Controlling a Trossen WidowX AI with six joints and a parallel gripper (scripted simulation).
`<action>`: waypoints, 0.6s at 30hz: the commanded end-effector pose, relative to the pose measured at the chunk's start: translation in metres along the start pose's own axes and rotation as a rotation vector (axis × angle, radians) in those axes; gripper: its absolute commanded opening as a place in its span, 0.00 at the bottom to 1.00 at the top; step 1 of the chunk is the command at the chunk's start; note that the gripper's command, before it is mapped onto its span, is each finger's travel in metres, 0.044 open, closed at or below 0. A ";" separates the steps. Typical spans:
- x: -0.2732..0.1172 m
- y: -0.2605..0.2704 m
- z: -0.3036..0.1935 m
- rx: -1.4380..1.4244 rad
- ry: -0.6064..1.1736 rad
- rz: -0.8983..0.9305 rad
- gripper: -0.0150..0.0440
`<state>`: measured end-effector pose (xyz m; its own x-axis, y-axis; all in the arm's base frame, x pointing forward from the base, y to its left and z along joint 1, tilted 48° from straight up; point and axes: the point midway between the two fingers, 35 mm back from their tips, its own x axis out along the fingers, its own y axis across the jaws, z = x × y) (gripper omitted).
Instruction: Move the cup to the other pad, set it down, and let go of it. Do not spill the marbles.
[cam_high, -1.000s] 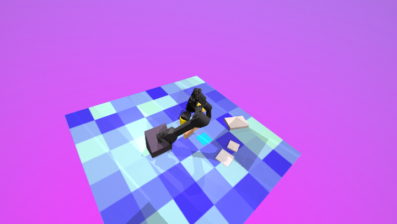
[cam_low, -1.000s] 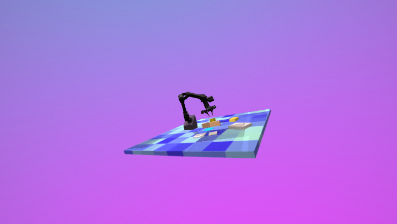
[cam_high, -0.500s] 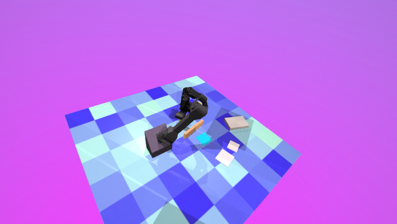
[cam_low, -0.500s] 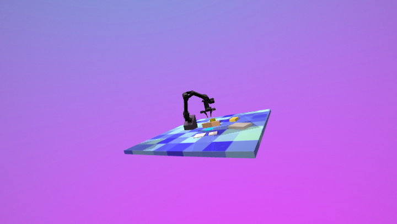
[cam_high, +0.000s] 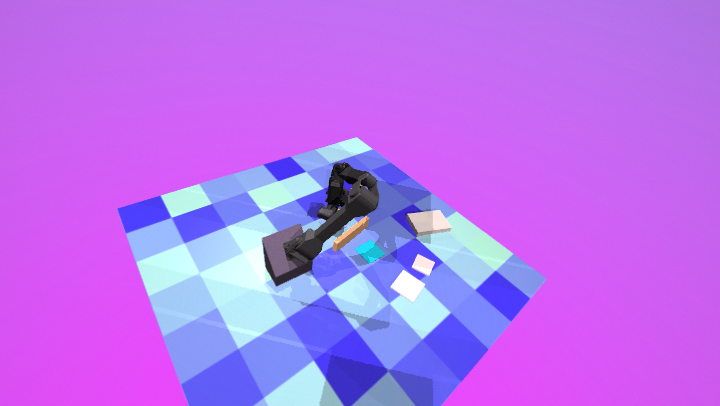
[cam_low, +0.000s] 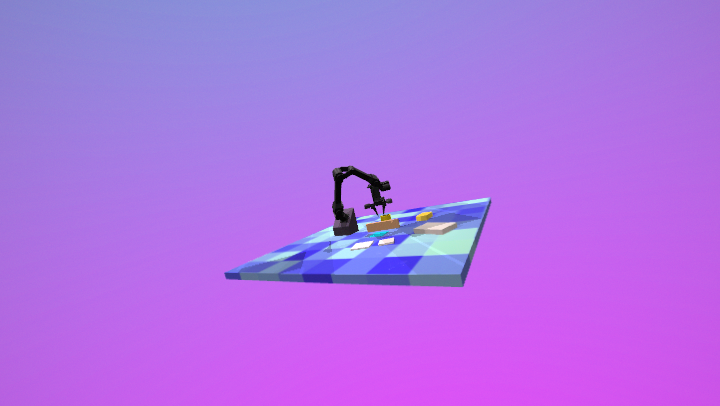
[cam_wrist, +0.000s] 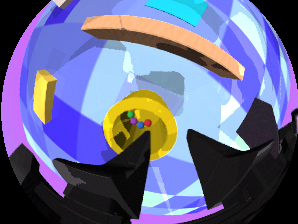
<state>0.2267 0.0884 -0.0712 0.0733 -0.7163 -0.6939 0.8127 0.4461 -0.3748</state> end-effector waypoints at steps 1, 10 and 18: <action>0.008 -0.001 -0.001 -0.011 -0.007 -0.006 0.54; 0.022 -0.002 0.000 -0.011 -0.008 -0.006 0.54; 0.035 -0.003 0.000 -0.010 -0.010 -0.007 0.54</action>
<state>0.2286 0.0670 -0.0906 0.0741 -0.7182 -0.6919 0.8134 0.4449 -0.3748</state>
